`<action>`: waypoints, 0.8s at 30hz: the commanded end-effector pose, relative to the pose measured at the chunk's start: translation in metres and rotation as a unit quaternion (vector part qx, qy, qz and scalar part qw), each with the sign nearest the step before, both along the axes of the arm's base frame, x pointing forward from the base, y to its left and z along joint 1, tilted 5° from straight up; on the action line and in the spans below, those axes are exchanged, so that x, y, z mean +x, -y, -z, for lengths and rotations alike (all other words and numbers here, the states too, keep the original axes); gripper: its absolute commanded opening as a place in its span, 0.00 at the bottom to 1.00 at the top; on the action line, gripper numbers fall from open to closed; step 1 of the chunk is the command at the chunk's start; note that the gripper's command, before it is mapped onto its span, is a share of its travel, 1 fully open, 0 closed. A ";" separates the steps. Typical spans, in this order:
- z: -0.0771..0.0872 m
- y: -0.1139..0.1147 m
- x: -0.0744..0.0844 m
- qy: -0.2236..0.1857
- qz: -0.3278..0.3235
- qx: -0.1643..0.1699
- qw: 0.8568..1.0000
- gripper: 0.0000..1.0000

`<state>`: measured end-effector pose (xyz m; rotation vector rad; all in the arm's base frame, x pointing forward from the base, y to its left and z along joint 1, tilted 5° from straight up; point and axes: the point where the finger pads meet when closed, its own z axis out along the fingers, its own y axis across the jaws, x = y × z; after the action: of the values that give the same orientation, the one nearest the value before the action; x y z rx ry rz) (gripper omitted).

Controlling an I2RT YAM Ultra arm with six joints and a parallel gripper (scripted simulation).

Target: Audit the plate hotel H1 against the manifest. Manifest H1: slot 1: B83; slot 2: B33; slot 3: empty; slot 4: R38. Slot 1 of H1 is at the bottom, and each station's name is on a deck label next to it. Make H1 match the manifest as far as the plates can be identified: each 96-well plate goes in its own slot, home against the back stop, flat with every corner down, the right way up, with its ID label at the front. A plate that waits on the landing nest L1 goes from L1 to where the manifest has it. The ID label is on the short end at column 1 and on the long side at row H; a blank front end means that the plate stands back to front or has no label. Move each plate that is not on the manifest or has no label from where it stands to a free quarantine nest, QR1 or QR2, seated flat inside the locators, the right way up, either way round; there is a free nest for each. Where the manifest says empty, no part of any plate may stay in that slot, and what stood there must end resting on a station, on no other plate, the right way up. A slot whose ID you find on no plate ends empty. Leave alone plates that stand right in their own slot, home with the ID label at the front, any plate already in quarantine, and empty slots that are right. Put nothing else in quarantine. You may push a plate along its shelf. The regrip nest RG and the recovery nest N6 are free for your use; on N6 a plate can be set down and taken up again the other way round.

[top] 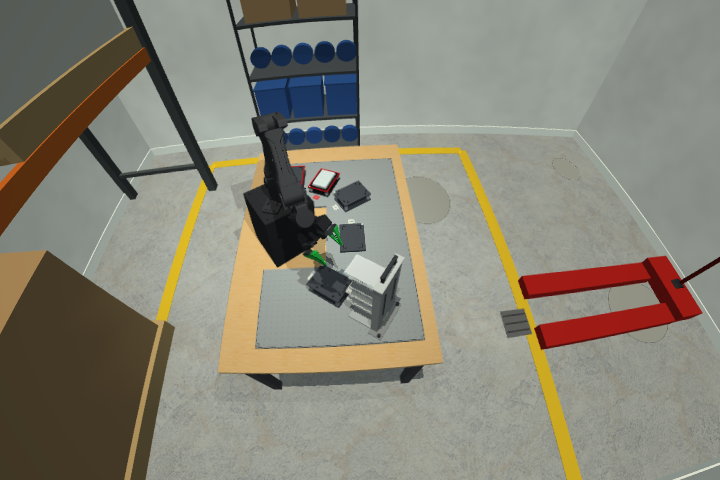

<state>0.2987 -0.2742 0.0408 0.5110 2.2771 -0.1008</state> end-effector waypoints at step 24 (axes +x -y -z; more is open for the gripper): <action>0.031 -0.007 -0.002 0.007 -0.006 -0.001 1.000 1.00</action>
<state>0.2885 -0.2651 0.0069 0.5239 2.2961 -0.0751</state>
